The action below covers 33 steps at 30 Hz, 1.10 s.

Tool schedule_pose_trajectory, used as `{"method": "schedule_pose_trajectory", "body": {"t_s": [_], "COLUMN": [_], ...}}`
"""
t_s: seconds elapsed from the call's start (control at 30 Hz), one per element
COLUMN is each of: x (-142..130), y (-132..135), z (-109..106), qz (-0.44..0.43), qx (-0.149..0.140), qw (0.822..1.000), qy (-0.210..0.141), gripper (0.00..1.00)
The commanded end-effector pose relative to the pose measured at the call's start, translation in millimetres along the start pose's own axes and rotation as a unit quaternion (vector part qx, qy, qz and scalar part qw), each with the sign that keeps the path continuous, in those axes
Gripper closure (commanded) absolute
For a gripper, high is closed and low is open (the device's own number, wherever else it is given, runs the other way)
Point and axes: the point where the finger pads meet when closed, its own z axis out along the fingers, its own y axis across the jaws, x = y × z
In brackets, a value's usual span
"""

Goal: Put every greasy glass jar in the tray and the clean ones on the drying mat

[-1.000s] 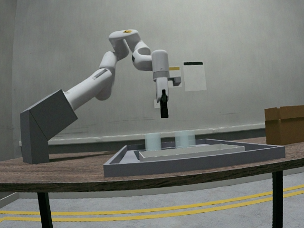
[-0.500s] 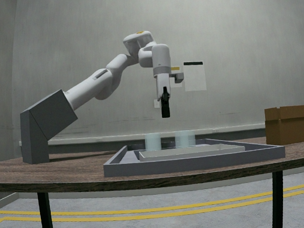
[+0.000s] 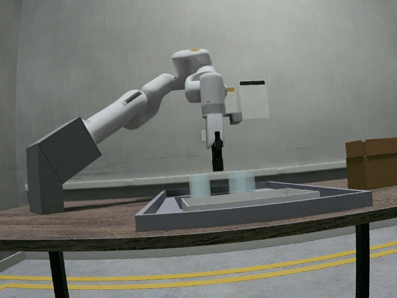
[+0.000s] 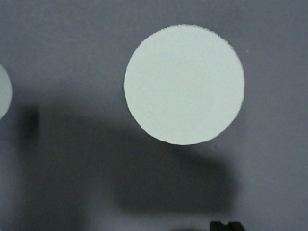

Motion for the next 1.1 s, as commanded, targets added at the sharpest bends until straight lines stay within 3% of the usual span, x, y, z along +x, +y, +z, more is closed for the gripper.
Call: {"method": "schedule_pose_trajectory", "body": {"t_s": [0.0,1.07], "x": [2.0,-5.6], "y": [2.2,2.2], "z": [19.8,19.9], "qz": [0.000,0.000], "qx": [0.000,0.000], "qw": [1.000,1.000], "qy": [0.003,0.003], "gripper": [1.00,1.00]}}
